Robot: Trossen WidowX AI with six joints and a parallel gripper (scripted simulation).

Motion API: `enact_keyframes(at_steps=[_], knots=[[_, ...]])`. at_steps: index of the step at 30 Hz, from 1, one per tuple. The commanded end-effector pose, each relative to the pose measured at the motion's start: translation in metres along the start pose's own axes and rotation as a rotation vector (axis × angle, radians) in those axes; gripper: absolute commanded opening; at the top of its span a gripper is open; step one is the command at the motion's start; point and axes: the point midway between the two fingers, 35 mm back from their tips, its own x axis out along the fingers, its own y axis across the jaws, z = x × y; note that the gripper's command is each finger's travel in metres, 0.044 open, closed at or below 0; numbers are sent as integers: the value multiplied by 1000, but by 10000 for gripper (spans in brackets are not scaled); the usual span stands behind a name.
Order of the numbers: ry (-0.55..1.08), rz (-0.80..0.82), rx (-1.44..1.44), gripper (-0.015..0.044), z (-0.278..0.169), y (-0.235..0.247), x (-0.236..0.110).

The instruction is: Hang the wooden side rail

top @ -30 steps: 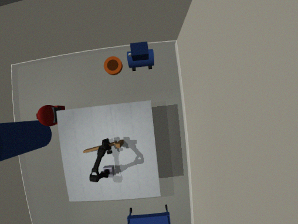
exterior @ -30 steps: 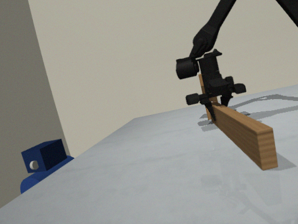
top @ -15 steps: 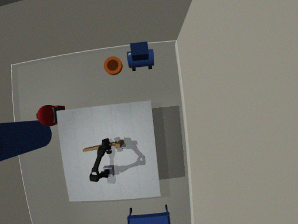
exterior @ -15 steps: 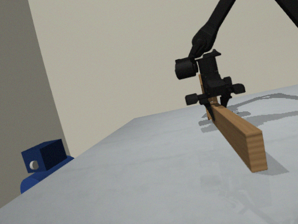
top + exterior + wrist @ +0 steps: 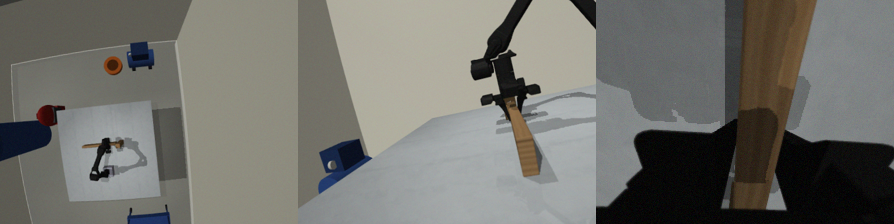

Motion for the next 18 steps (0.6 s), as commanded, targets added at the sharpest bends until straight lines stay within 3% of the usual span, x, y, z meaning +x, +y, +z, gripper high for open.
enact_keyframes(at_steps=[1, 18], knots=[[-4, -6, 22, 0, 0, -5, 0], [-4, -7, 22, 0, 0, -12, 0]])
